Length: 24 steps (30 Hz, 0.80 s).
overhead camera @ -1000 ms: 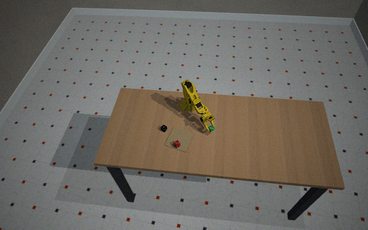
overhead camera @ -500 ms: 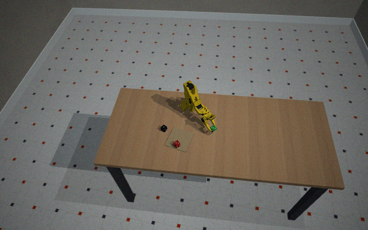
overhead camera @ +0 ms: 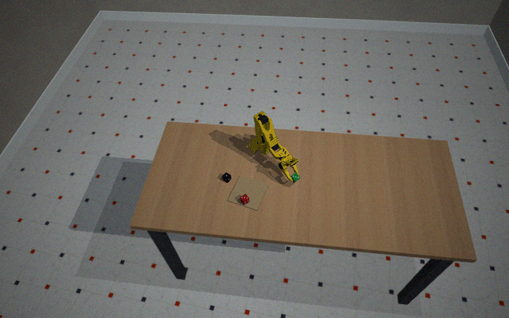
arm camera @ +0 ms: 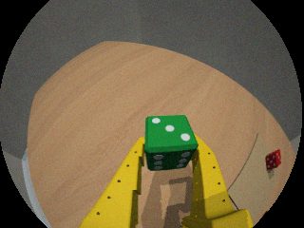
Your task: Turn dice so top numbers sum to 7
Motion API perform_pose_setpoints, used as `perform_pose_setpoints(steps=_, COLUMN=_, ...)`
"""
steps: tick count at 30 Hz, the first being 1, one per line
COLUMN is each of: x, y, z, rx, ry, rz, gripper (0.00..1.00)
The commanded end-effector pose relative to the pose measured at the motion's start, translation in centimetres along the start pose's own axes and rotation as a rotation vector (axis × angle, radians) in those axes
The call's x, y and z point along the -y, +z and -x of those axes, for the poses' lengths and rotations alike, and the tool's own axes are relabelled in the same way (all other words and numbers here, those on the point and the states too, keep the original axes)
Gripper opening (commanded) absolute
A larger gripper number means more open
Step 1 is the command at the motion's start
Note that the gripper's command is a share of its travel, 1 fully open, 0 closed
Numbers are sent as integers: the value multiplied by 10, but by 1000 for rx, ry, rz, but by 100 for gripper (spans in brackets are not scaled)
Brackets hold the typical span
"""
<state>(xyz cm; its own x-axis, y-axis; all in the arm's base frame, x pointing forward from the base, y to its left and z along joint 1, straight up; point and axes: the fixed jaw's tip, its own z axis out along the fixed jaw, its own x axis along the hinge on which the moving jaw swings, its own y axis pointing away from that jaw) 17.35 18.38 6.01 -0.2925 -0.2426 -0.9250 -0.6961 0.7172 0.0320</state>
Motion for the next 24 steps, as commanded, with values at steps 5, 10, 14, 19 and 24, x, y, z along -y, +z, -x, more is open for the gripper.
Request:
perform_pose_setpoints(steps=5, x=-3, y=0, z=5, rx=27, ry=-15, rz=12, gripper=0)
perform_pose_setpoints(steps=10, x=-3, y=-1, z=3, rx=27, ry=-40, rz=11, gripper=0)
perform_pose_setpoints(steps=14, x=-3, y=-1, z=3, rx=27, ry=-40, rz=11, gripper=0)
perform_pose_setpoints(steps=19, x=-3, y=-1, z=3, rx=27, ry=-40, rz=11, gripper=0)
perform_pose_setpoints(steps=24, x=-3, y=-1, z=3, rx=27, ry=-40, rz=11, gripper=0)
